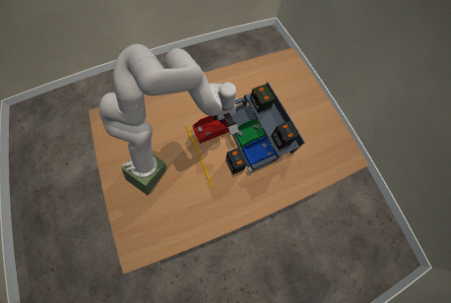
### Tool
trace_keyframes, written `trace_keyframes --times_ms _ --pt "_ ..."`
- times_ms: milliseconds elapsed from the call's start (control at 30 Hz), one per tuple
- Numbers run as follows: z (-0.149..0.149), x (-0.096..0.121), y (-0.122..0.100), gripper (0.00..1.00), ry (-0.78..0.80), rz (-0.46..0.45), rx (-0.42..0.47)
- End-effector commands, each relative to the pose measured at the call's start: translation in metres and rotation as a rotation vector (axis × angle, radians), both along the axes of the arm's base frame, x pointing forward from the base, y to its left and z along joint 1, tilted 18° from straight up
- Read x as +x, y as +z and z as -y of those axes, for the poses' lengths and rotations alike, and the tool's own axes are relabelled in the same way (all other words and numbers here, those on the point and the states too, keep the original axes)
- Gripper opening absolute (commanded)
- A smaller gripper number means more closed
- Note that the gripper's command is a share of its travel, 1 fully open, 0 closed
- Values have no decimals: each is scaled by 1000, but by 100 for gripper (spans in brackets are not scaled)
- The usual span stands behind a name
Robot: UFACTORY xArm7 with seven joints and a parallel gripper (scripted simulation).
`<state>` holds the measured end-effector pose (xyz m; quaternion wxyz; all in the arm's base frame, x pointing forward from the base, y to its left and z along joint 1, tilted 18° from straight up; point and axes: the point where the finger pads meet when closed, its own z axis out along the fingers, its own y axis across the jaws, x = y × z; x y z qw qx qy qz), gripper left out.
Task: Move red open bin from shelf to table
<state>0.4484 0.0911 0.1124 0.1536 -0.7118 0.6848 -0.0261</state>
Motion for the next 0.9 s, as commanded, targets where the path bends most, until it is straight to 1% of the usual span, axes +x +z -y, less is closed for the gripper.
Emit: trace_keyframes --times_ms 0,467,633,867 --pt "0 1 1 33 -1 3 1" --pt "0 1 1 33 -1 3 1" --pt "10 -13 54 33 -1 3 1" --pt "10 -13 54 33 -1 3 1"
